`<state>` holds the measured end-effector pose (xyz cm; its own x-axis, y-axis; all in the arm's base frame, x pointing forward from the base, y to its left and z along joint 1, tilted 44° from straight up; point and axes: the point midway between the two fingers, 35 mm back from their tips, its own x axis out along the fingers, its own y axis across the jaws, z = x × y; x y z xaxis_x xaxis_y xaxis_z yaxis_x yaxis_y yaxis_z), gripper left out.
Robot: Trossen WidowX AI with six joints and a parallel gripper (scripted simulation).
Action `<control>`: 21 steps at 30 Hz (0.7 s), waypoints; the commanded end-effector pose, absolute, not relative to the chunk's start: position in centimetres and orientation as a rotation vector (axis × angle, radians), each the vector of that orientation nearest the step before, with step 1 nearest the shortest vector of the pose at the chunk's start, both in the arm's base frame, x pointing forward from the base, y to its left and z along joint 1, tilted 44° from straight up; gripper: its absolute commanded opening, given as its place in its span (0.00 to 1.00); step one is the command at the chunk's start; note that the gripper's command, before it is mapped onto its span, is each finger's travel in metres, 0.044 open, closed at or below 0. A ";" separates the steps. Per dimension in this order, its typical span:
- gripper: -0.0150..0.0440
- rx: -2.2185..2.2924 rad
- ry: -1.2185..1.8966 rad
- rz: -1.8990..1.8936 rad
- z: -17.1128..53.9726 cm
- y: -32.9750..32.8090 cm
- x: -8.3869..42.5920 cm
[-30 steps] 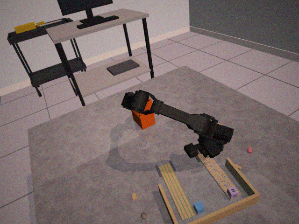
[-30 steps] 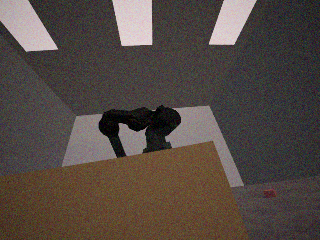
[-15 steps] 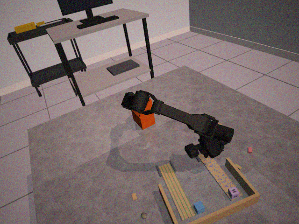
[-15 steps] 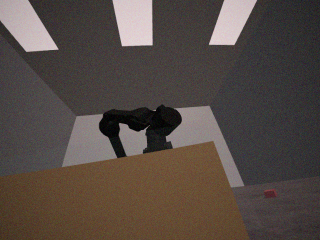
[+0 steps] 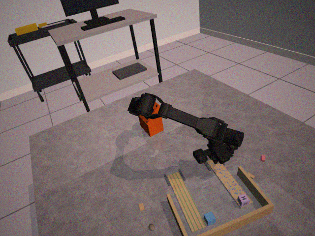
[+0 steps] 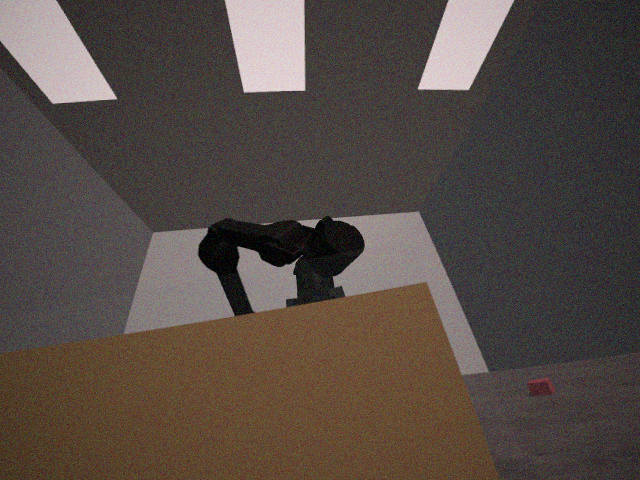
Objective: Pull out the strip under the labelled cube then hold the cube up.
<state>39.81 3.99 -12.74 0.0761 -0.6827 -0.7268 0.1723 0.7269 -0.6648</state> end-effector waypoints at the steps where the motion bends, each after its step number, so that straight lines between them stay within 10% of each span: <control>1: 0.25 -0.471 1.375 -0.681 -13.4 3.7 38.5; 21: 0.25 -0.472 1.377 -0.680 -14.0 4.0 35.6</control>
